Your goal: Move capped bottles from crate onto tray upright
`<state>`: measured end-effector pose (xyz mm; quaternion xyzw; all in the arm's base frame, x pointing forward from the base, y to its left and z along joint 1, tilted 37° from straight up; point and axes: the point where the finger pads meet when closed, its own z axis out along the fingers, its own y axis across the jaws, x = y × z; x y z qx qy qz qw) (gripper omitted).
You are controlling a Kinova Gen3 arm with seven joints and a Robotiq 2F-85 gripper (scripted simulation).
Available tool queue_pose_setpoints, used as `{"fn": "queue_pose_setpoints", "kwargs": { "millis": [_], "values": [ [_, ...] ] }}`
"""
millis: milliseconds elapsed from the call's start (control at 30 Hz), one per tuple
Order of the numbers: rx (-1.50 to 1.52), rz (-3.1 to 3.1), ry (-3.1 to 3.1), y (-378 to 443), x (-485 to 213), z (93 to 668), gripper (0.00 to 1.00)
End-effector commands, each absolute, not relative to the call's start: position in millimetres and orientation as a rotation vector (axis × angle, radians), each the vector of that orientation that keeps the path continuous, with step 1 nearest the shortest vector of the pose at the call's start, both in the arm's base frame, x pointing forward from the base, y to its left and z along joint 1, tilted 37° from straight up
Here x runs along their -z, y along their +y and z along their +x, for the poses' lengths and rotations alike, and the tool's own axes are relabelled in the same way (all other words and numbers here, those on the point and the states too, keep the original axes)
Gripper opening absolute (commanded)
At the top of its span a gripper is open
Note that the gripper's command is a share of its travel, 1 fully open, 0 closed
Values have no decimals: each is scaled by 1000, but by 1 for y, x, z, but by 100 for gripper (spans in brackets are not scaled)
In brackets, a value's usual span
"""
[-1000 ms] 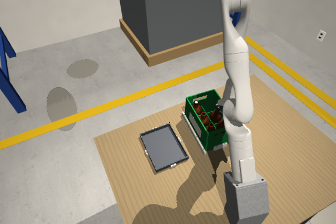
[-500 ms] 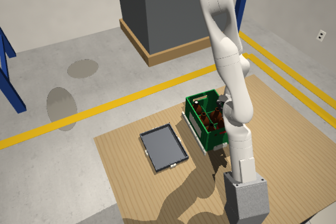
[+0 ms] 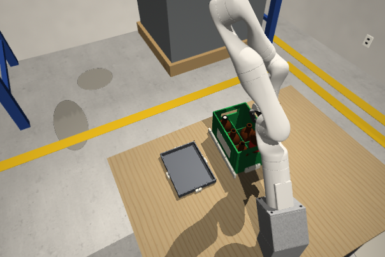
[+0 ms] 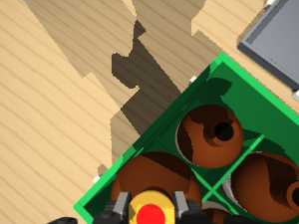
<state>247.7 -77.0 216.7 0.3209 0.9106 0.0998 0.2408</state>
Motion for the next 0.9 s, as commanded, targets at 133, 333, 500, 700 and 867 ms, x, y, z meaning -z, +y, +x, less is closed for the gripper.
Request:
{"fn": "queue_pose_setpoints", "kwargs": {
  "millis": [133, 333, 500, 700, 867],
  "values": [
    [-244, 881, 2478, -81, -241, 236, 0],
    [-237, 881, 2475, -82, -253, 229, 0],
    [-251, 881, 2481, -80, -259, 223, 0],
    [-243, 881, 2477, -80, -275, 212, 0],
    [-237, 881, 2475, -80, -287, 205, 0]
  ]
}}
